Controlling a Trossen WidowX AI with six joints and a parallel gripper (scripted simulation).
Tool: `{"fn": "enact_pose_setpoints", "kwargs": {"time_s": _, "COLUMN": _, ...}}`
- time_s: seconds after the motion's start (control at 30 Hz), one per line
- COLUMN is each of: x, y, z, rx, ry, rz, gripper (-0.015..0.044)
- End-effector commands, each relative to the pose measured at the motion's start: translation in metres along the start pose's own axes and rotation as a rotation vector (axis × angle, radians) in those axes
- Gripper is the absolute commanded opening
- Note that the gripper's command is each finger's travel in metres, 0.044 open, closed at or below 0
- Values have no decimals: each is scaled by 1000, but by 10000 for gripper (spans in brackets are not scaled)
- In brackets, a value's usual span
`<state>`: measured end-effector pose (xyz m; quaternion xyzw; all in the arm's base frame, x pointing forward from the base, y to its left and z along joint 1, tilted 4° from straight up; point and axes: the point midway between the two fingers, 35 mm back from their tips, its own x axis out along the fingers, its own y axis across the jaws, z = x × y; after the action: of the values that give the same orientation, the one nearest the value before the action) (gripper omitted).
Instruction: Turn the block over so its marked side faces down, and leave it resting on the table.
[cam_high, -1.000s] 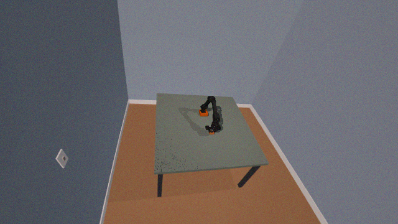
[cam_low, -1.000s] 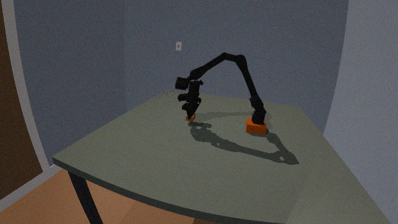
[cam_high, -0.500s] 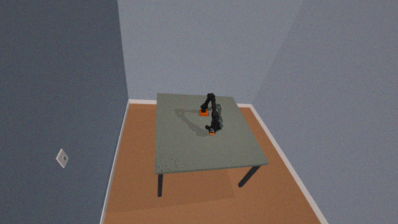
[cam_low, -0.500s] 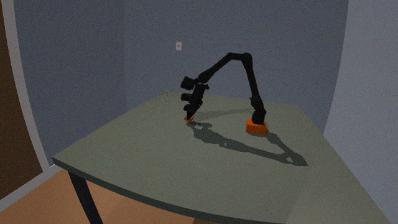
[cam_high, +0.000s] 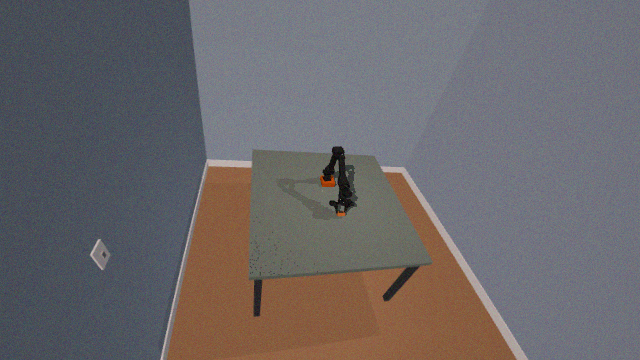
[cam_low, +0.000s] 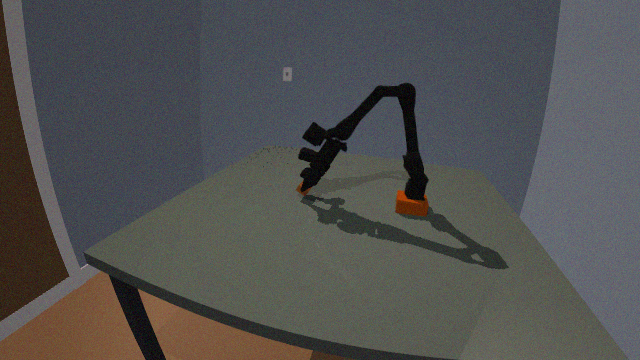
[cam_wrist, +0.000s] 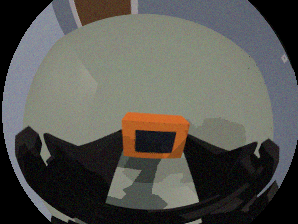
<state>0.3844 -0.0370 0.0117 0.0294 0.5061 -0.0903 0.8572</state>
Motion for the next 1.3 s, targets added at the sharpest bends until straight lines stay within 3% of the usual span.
{"fn": "enact_pose_setpoints", "kwargs": {"time_s": 0.0, "x": -5, "y": -1, "z": 0, "rx": -3, "ry": -60, "rz": -3, "gripper": 0}}
{"fn": "enact_pose_setpoints", "kwargs": {"time_s": 0.77, "x": 30, "y": 2, "z": -2, "rx": -8, "ry": -329, "rz": 1, "gripper": 0}}
{"fn": "enact_pose_setpoints", "kwargs": {"time_s": 1.27, "x": 30, "y": 1, "z": -12, "rx": -7, "ry": -548, "rz": 0, "gripper": 0}}
